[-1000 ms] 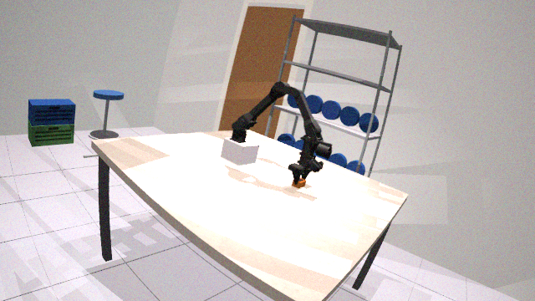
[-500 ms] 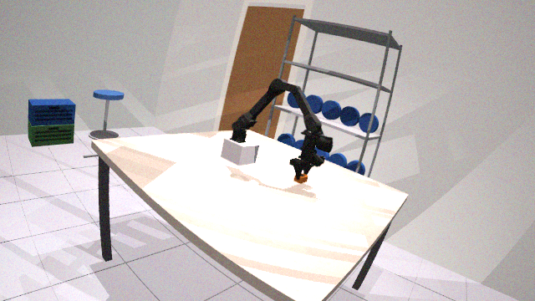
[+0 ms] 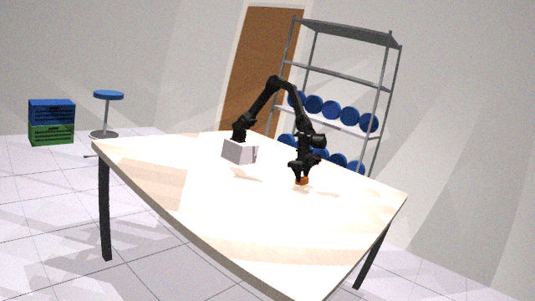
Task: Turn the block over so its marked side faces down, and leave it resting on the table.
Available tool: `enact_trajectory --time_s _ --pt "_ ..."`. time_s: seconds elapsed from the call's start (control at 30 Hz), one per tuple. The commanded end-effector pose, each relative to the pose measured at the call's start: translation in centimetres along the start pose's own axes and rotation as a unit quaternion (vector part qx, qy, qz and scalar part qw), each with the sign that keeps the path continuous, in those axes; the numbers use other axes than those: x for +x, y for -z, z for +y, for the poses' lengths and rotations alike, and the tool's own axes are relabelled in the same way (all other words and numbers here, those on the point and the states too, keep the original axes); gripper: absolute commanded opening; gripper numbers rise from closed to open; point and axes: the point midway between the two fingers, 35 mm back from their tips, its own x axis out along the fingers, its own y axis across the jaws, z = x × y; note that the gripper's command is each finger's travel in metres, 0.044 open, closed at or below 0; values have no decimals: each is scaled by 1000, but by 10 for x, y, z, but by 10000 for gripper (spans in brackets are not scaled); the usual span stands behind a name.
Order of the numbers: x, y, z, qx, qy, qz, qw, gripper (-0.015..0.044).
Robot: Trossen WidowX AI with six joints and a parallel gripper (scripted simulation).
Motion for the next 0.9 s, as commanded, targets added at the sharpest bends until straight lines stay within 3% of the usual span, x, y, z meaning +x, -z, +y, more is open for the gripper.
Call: enact_trajectory --time_s 0.0,0.5,0.87 --pt "-2 0 0 3 1 -34 999 0" --pt "-8 7 -1 5 0 -147 989 0" --pt "3 4 0 4 1 -184 983 0"
